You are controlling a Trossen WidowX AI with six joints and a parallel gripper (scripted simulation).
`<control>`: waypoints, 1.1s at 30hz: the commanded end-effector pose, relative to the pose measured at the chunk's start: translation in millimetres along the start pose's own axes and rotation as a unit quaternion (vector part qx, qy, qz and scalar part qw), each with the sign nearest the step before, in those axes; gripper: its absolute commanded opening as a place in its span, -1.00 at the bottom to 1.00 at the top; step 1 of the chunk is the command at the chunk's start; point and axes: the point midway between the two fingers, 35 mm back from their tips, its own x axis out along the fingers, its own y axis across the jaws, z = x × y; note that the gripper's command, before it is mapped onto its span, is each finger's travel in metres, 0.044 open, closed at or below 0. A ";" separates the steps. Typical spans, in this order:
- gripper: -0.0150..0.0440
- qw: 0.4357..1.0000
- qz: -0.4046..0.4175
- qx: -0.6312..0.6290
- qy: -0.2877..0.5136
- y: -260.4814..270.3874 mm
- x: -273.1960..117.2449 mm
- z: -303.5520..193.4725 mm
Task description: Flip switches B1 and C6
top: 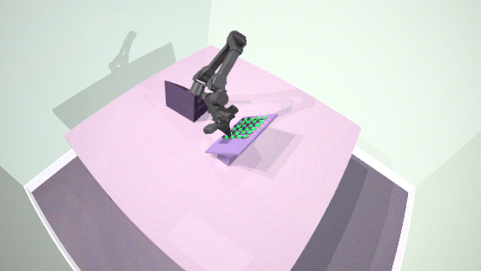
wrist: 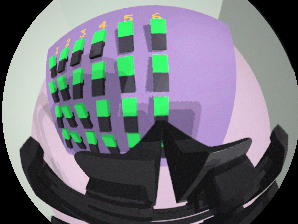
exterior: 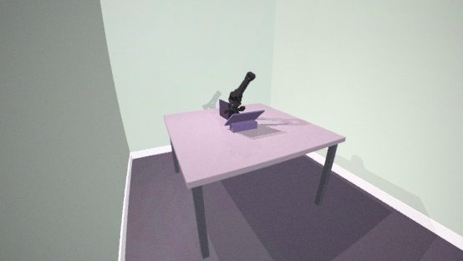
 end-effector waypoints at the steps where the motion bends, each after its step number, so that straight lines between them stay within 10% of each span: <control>1: -0.49 1.000 -0.002 0.002 0.000 -0.5 0.8 -0.5; 33: -0.49 1.000 -0.004 0.002 0.015 0.1 -62.7 3.2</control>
